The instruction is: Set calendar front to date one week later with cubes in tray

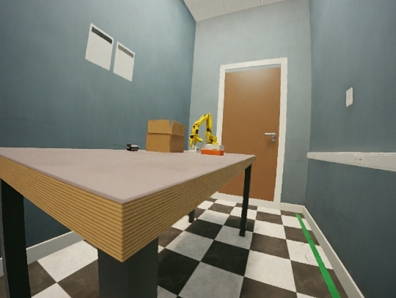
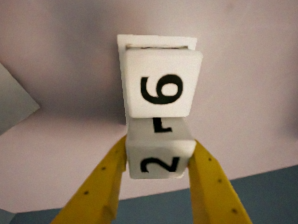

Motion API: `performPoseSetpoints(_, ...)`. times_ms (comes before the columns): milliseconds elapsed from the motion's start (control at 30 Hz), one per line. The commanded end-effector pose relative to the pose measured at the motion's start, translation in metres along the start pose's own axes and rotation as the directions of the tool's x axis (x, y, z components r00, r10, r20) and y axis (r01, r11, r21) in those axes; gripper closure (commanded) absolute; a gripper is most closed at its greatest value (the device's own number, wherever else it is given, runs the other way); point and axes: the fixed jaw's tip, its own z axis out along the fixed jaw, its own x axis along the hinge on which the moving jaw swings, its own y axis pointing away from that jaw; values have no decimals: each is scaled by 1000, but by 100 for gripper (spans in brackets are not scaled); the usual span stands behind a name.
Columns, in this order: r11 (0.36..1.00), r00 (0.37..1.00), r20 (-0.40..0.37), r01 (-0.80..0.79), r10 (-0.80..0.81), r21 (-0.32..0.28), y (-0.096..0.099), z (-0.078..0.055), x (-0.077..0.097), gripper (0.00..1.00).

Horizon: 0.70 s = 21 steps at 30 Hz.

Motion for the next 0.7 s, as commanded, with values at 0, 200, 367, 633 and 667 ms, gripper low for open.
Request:
performPoseSetpoints(0, 1000, 1000, 9, 5, -5, -24, 6, 4, -1, 100)
performPoseSetpoints(200, 1000, 1000, 9, 5, -5, -24, 6, 7, -1, 100)
performPoseSetpoints(367, 1000, 1000, 9, 5, -5, -24, 6, 10, -1, 100)
performPoseSetpoints(633, 1000, 1000, 9, 5, -5, -24, 6, 10, -1, 100)
performPoseSetpoints(667, 1000, 1000, 9, 5, -5, -24, 6, 11, -1, 100)
